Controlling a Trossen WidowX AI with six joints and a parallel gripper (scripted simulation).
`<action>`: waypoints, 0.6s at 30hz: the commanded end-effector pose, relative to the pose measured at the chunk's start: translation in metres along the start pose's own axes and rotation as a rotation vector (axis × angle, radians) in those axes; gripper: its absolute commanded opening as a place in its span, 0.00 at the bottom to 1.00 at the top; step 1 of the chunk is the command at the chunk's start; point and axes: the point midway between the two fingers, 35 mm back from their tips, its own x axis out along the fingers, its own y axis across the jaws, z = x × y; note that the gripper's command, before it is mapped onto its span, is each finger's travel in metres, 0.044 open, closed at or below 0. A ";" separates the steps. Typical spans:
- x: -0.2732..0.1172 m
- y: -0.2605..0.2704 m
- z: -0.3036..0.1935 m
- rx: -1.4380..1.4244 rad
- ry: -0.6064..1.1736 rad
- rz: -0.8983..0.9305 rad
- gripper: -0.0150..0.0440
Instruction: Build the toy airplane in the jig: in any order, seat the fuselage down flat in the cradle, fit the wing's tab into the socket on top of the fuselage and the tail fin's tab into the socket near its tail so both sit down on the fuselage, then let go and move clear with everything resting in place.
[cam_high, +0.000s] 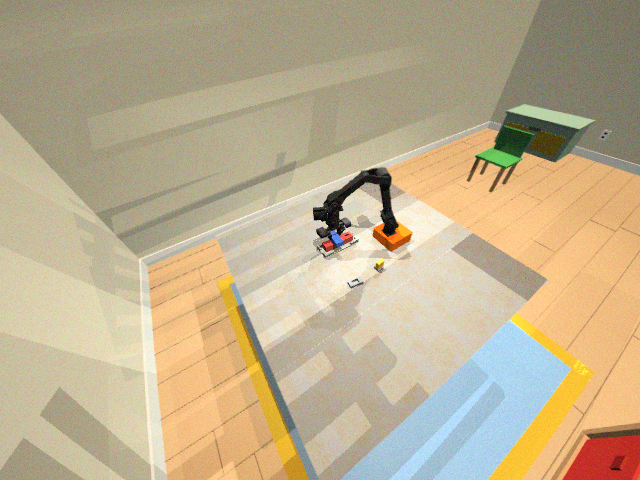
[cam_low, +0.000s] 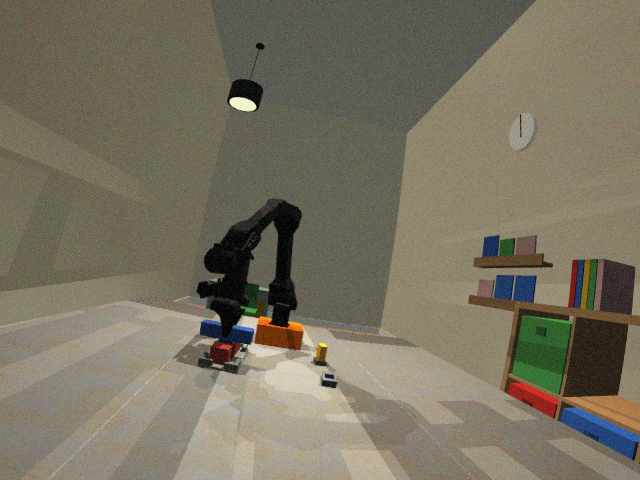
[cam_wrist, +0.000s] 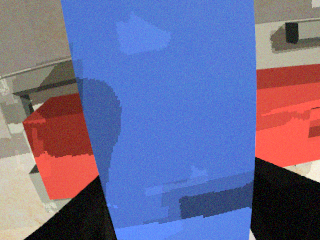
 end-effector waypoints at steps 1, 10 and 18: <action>0.000 0.000 0.000 0.000 0.000 0.001 0.65; 0.000 0.000 0.000 0.000 0.000 0.001 1.00; -0.003 0.001 0.000 0.000 0.000 0.001 1.00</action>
